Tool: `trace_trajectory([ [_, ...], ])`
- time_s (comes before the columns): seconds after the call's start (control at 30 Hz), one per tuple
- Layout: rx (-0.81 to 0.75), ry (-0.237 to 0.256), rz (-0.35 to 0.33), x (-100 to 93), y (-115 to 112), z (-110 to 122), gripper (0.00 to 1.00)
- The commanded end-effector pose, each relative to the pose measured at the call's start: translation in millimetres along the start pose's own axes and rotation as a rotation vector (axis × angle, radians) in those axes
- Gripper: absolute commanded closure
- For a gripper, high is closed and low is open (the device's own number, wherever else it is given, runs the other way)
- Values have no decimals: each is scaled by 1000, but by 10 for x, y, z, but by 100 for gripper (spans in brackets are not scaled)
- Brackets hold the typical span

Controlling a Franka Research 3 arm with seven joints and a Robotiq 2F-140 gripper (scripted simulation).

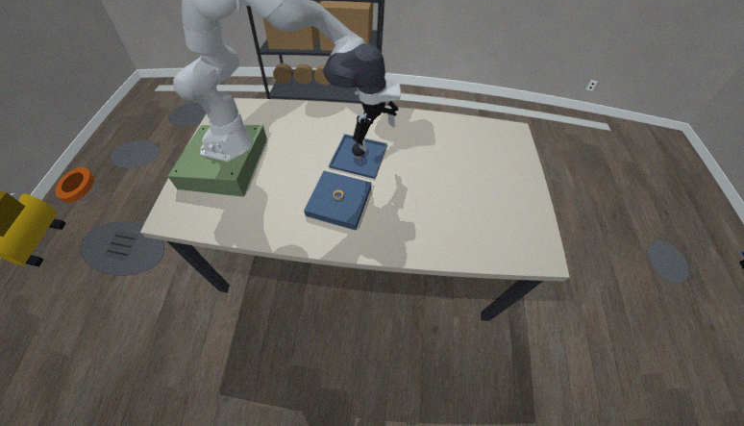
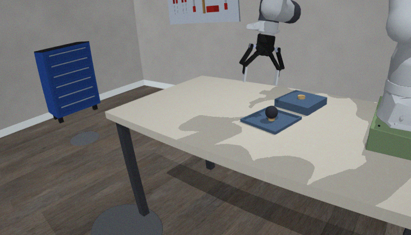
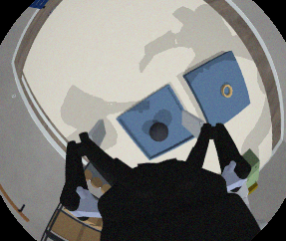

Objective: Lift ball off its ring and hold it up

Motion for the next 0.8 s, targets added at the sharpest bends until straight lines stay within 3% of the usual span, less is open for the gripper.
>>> trace_trajectory([
  [0.0,-165,-29,-3,33,-134,27,0],
  [0.77,-683,-190,-30,164,-749,236,0],
])
Point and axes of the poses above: the point where the finger pads meet when closed, its own x axis out along the fingers, its own z axis across the jaws, y = z × x, the point moved 2 cm from there along -x, back along the fingers, and after that the axes turned 2 degrees about x, right-handed, at the moved point
